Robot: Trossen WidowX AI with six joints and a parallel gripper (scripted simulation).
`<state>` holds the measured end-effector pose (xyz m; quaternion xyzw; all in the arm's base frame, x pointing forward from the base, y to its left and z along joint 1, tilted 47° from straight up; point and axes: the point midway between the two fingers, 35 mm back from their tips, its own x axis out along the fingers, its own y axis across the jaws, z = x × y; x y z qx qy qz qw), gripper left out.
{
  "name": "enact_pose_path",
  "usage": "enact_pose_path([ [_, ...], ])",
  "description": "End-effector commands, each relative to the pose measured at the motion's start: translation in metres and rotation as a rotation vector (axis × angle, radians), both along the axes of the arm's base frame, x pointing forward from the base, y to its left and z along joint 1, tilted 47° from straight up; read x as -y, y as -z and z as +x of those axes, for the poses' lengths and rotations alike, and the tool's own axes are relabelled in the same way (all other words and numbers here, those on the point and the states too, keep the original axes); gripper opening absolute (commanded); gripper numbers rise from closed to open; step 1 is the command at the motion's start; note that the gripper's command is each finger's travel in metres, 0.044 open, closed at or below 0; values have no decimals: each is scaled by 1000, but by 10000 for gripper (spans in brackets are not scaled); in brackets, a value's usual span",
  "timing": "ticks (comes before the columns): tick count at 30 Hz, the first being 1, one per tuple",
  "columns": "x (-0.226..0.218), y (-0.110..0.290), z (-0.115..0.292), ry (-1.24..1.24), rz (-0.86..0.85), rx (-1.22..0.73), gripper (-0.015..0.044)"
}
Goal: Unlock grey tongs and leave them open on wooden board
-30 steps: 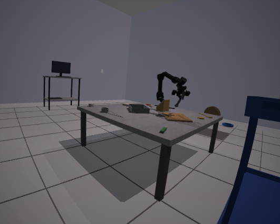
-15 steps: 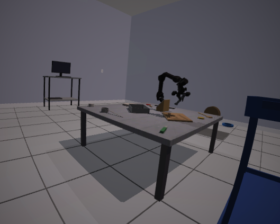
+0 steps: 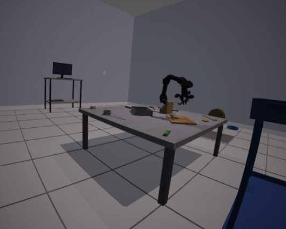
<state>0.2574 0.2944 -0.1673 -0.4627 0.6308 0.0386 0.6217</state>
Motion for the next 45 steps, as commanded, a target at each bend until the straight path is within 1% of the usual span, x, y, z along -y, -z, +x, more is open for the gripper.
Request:
enact_pose_path([
  [1,3,-2,0,39,-29,-24,-150],
  [20,23,-15,-4,183,-197,-126,-150],
  [32,24,-14,-4,184,-198,-126,-150],
  [45,37,2,-1,184,-198,-126,-150],
])
